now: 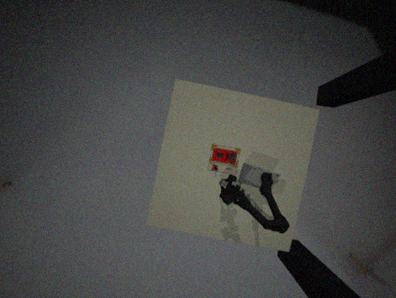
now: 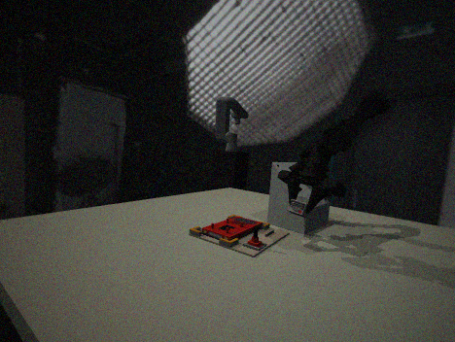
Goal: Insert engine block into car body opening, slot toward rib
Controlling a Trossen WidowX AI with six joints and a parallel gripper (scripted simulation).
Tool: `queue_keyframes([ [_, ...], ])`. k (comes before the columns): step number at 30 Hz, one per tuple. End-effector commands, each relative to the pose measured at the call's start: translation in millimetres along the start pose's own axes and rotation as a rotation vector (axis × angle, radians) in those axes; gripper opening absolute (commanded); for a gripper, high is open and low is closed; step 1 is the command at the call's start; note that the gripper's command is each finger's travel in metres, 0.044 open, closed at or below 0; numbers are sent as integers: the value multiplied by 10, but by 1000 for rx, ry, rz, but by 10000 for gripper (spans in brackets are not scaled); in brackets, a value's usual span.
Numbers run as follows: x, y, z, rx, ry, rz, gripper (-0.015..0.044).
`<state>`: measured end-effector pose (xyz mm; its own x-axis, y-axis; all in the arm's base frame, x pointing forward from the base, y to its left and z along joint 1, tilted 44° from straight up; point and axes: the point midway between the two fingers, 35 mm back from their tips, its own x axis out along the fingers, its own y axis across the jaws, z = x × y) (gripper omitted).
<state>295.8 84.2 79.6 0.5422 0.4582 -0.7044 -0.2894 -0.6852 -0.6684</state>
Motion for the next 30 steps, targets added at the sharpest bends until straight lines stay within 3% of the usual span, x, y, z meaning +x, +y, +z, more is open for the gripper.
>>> queue_keyframes([
  [1, 2, 2, 23, 5, 99, 3, 0],
  [8, -36, -18, 76, 30, 290, -30, 0],
  [30, 262, -28, 274, 36, 432, -30, 0],
])
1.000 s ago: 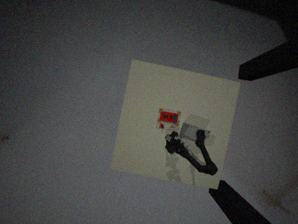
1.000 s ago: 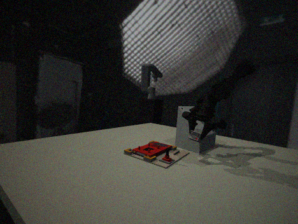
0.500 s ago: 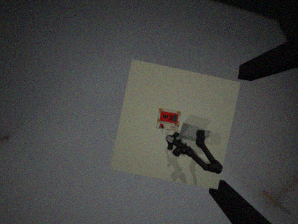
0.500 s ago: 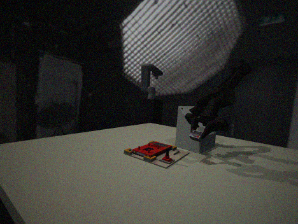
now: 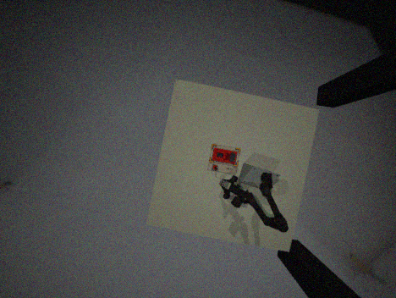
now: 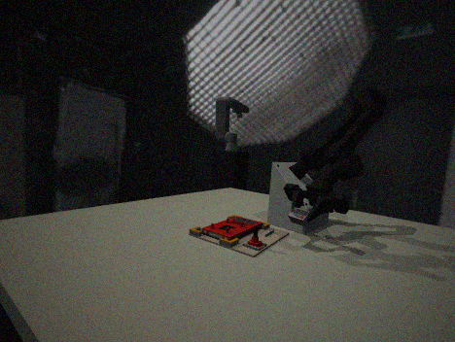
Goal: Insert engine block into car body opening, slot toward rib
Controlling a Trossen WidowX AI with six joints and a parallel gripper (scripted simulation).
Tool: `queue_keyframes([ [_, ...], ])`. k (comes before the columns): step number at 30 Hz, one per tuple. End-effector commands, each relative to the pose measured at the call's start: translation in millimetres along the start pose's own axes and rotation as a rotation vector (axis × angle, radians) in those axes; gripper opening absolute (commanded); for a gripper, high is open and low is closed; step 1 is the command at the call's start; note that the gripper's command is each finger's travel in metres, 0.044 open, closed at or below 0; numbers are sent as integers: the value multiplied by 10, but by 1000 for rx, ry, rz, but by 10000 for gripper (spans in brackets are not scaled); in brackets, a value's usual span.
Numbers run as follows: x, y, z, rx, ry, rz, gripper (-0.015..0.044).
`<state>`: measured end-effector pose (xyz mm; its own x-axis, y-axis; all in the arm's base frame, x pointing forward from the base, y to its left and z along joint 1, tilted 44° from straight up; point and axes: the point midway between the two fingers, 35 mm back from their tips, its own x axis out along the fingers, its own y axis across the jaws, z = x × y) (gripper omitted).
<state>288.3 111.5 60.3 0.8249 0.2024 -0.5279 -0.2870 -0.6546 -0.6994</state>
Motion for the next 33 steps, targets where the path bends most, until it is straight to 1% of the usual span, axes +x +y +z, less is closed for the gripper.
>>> queue_keyframes([
  [1, 48, 11, 49, 5, 10, 3, 0],
  [33, 548, 20, 646, 7, 8, 4, 0],
])
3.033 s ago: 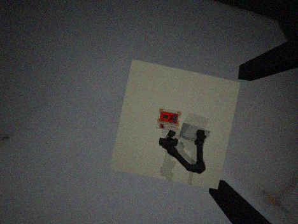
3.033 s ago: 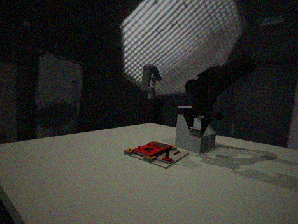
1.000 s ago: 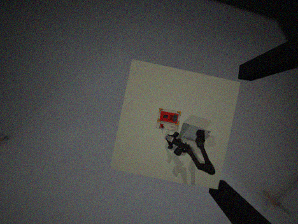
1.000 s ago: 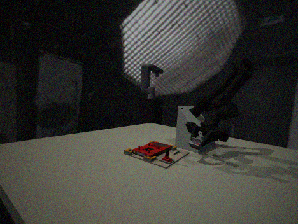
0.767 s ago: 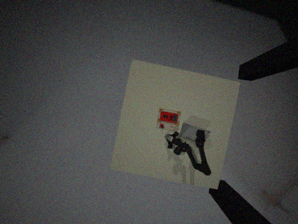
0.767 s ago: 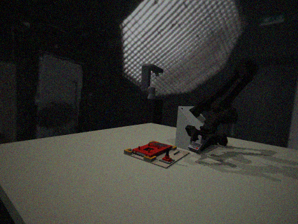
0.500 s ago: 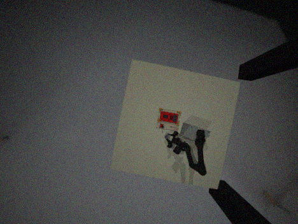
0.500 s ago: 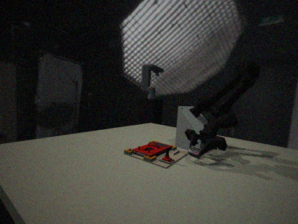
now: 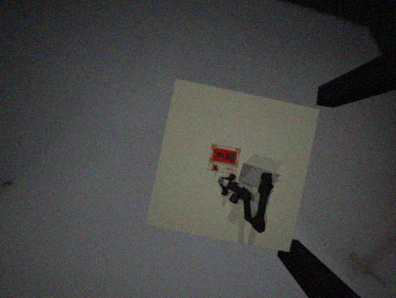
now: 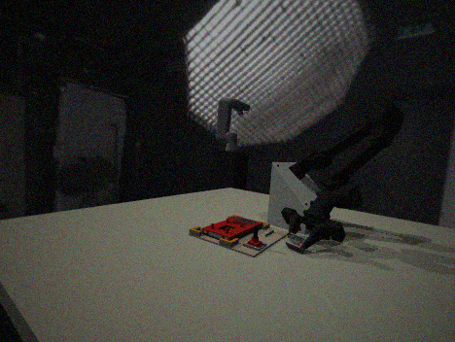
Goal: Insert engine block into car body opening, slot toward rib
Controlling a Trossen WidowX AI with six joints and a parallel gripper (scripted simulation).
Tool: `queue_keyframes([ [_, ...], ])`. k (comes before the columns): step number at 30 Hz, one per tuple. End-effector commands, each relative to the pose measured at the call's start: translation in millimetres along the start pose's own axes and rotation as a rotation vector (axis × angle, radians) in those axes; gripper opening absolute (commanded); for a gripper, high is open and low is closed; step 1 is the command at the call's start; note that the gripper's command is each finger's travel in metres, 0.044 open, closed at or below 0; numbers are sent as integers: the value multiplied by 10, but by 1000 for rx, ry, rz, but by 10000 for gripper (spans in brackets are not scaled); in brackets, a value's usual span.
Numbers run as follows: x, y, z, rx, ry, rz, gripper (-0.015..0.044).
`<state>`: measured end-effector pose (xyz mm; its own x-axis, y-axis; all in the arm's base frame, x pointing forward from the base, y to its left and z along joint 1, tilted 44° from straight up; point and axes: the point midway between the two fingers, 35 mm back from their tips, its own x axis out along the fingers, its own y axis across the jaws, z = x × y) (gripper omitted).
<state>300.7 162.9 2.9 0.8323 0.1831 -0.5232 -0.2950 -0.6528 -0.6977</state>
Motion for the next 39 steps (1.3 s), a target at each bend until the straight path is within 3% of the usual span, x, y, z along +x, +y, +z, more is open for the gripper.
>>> queue_keyframes([
  [1, 29, -8, 43, 2, -12, -3, 0],
  [2, 19, -5, 25, 2, -12, -3, 0],
  [19, 7, 1, -2, 2, 4, 1, 440],
  [39, -406, -19, -47, 1, -15, -9, 440],
])
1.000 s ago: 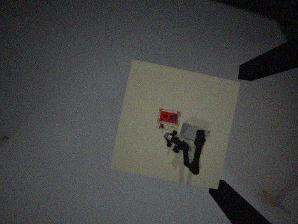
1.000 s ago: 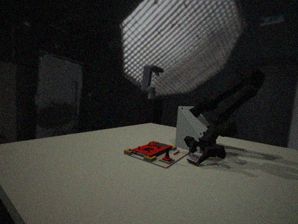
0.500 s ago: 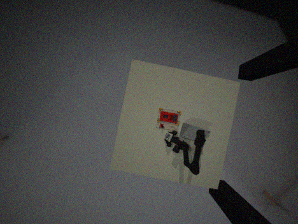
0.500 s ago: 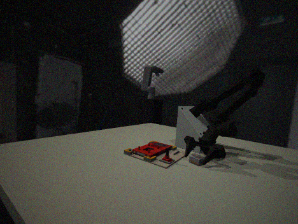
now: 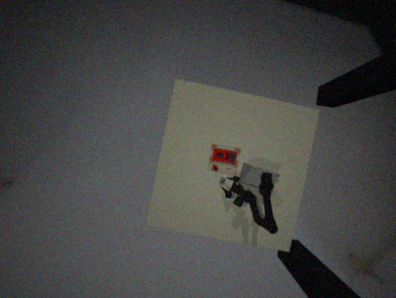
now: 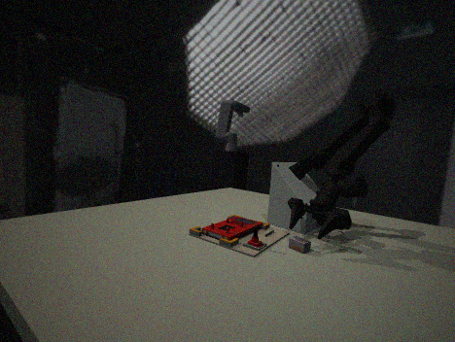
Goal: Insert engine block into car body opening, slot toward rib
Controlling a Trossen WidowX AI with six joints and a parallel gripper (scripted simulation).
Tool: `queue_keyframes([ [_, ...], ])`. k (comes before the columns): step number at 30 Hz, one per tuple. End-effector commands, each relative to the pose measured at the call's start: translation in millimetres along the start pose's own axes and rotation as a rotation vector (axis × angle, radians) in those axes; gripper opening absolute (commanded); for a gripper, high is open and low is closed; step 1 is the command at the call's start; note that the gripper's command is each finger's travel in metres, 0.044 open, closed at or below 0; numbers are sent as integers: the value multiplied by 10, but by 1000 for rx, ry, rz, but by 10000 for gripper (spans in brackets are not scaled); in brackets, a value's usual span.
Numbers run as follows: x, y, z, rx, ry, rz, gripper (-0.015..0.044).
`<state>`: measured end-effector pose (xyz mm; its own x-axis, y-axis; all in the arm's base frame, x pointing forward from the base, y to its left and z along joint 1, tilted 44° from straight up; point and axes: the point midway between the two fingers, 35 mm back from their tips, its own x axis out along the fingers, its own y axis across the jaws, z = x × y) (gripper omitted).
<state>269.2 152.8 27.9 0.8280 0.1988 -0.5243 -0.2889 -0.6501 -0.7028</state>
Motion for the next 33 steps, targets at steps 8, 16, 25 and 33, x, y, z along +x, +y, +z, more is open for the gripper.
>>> queue_keyframes([
  [8, 5, -3, 2, -1, -1, -1, 440],
  [16, 5, -3, 2, -1, -1, -1, 440],
  [25, 66, 24, -1, 51, -39, 28, 440],
  [33, 174, 88, -21, 186, -114, 96, 440],
])
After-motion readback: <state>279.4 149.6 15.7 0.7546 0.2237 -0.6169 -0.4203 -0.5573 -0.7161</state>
